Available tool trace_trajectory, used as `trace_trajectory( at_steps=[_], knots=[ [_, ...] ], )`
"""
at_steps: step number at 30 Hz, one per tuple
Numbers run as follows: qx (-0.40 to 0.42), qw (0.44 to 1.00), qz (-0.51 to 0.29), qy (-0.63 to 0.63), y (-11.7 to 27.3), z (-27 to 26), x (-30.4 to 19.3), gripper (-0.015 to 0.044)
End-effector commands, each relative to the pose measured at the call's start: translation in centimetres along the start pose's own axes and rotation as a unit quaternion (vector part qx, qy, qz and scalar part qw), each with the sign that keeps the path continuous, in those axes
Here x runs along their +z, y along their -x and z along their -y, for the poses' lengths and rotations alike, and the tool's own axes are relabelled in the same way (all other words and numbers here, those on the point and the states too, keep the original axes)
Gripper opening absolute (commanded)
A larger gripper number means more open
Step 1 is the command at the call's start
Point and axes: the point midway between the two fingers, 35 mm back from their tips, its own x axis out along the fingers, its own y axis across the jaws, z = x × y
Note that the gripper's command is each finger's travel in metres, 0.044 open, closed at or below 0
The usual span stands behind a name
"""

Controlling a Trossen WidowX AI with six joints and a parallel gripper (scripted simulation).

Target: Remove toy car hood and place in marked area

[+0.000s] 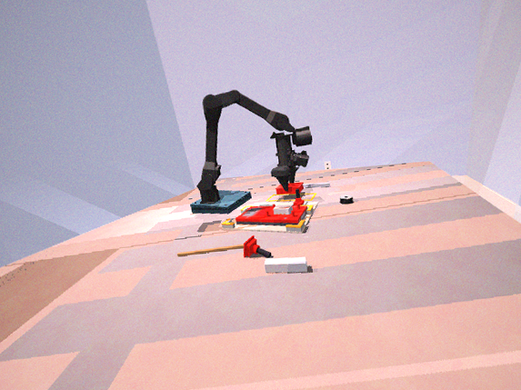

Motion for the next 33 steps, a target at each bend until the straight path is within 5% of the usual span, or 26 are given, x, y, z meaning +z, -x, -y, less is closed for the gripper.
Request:
trace_trajectory(
  at_steps=[1,33],
  knots=[
    [-0.002,1.0,0.001,0.002,-0.3,0.1,0.0,0.0],
    [-0.002,1.0,0.001,0.002,-1.8,0.1,0.0,0.0]
  ],
)
